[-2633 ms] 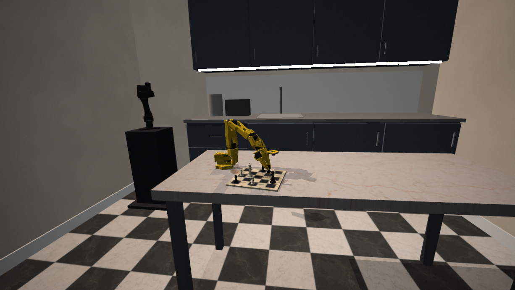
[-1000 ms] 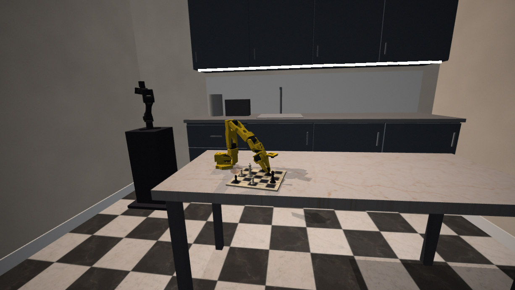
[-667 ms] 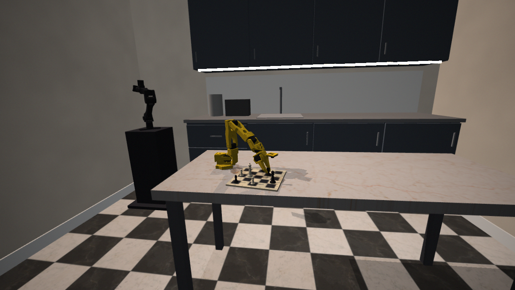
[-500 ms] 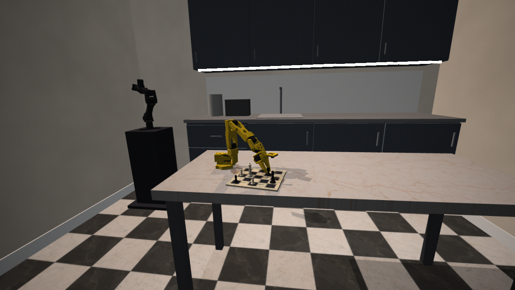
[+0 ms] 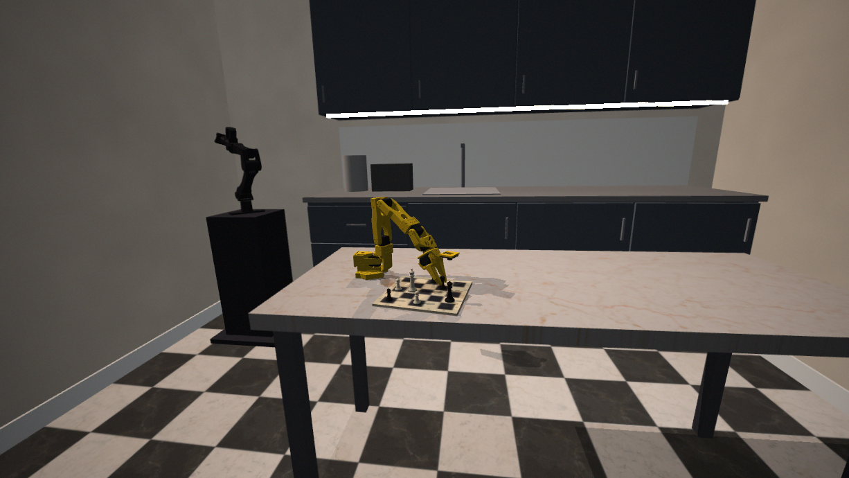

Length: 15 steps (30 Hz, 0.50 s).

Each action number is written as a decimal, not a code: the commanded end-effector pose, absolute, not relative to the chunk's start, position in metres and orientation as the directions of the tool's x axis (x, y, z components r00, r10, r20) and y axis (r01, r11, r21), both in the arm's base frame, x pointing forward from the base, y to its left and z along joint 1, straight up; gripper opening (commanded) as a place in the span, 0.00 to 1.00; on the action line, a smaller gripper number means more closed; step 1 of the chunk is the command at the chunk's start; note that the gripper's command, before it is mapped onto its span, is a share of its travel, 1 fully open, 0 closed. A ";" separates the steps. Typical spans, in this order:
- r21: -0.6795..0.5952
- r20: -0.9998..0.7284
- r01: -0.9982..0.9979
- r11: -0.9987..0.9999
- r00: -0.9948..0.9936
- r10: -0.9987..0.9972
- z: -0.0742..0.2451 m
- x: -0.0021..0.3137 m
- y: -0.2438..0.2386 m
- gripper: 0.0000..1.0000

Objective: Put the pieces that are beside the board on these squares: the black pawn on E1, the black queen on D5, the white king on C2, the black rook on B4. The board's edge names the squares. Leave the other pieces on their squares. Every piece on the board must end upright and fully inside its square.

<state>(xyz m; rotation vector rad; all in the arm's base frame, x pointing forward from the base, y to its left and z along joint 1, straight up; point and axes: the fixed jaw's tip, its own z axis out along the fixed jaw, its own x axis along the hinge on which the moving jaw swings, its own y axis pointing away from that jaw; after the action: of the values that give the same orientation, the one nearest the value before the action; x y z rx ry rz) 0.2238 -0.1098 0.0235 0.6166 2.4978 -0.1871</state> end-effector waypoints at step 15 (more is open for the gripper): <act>0.003 -0.521 0.471 0.882 -0.752 0.403 0.017 0.218 -0.107 0.12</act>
<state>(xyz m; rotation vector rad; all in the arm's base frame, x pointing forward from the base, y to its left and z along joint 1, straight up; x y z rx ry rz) 0.2218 -0.1088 0.0214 0.6196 2.5080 -0.1840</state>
